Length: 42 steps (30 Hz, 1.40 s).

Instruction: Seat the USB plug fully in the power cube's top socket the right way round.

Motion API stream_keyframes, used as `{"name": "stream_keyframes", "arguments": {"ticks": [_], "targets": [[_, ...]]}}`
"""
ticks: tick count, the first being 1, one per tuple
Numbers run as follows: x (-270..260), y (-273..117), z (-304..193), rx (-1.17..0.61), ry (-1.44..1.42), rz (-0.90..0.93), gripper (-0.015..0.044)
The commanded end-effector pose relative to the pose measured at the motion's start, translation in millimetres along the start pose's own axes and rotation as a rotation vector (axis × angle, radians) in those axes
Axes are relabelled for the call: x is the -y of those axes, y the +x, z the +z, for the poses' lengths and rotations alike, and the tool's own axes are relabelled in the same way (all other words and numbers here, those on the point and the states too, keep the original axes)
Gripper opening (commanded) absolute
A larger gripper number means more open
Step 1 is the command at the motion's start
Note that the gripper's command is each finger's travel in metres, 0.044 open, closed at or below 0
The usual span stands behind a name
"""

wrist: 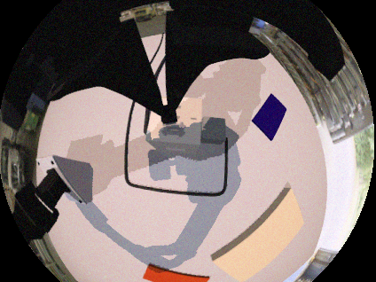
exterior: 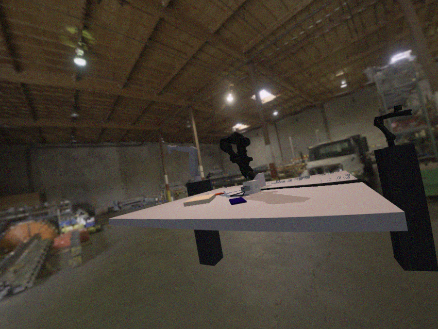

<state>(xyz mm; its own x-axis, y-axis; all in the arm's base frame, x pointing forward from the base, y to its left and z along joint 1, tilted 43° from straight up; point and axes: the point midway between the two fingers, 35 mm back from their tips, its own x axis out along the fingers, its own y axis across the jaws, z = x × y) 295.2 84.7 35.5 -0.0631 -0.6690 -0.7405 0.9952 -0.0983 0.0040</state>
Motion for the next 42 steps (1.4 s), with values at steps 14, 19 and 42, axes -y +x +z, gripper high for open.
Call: {"name": "stream_keyframes", "arguments": {"ticks": [14,19,42], "targets": [[0.3,0.5,-0.1,-0.001,-0.424,-0.001,0.0000],[0.3,0.5,-0.1,-0.001,-0.555,-0.001,0.0000],[0.2,0.4,0.0,-0.001,-1.157,0.000,0.0000]]}}
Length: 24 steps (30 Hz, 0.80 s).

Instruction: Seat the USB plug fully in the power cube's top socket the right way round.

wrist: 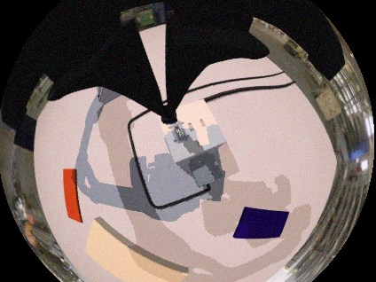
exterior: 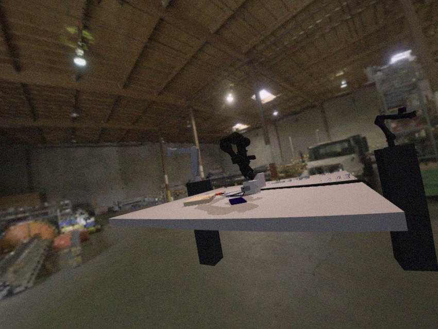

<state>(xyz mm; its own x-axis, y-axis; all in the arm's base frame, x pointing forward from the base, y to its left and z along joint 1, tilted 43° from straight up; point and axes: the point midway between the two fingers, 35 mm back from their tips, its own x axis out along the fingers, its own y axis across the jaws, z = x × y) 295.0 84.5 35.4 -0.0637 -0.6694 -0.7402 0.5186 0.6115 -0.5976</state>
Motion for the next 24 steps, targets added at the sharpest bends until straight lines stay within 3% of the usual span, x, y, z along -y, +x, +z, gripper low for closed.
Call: {"name": "stream_keyframes", "arguments": {"ticks": [1,24], "targets": [[-0.1,0.2,-0.1,-0.001,-0.083,0.001,0.0000],[-0.1,0.2,-0.1,0.000,-0.686,0.001,0.0000]]}}
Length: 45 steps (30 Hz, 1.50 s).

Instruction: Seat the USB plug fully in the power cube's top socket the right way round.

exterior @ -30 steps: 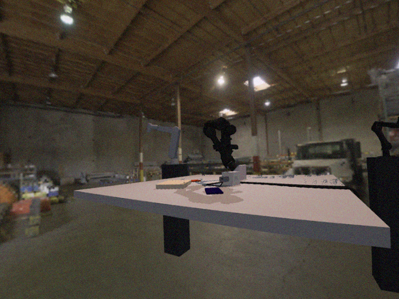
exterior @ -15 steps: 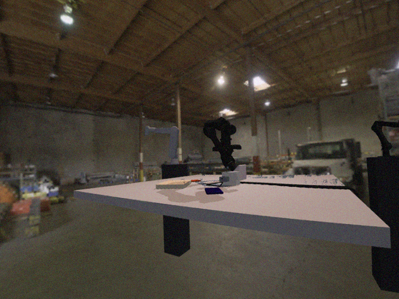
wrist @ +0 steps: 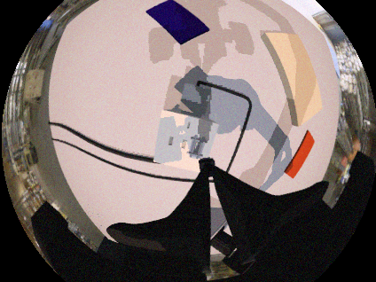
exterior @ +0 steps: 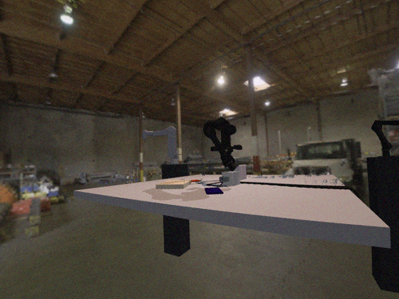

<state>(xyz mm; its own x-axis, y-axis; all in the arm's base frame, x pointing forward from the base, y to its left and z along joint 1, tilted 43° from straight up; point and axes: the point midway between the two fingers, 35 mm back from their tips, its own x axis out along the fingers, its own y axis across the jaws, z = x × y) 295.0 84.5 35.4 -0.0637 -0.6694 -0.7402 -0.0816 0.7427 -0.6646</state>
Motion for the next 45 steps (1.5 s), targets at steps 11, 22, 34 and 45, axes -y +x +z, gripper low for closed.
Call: {"name": "stream_keyframes", "arguments": {"ticks": [11,22,34,45], "targets": [[-0.1,0.2,0.0,0.000,-0.345,0.001,0.0000],[-0.1,0.2,0.0,0.000,-0.633,0.001,0.0000],[-0.1,0.2,0.0,0.000,-0.947,0.001,0.0000],[-0.1,0.2,0.0,0.001,-1.170,0.001,0.0000]]}}
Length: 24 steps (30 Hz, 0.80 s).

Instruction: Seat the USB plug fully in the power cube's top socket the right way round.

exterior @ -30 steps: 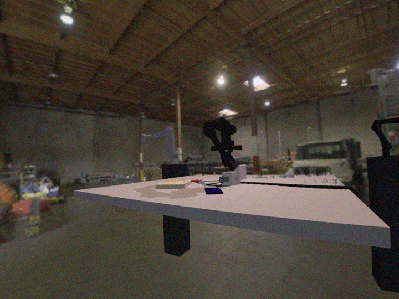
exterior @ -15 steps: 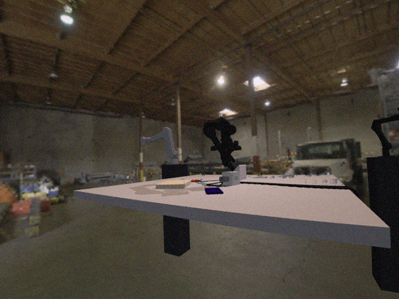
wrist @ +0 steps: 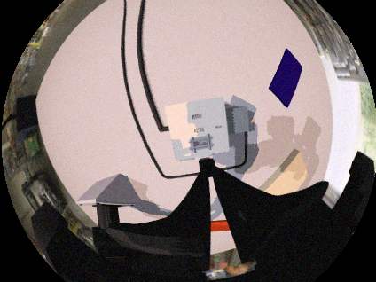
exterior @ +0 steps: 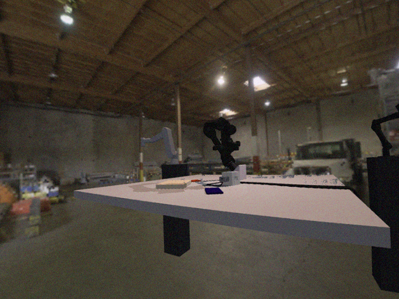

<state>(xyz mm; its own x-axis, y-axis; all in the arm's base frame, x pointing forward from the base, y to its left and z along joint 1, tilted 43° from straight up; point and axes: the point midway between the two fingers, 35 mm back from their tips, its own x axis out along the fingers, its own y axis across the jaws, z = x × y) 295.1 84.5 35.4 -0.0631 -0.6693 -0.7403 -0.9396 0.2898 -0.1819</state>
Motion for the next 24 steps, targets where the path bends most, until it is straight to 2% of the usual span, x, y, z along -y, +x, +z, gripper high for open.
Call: {"name": "stream_keyframes", "arguments": {"ticks": [1,24], "targets": [[-0.2,0.2,0.0,0.001,-0.025,0.001,0.0000],[0.0,1.4,0.8,0.011,-0.022,0.000,0.0000]]}}
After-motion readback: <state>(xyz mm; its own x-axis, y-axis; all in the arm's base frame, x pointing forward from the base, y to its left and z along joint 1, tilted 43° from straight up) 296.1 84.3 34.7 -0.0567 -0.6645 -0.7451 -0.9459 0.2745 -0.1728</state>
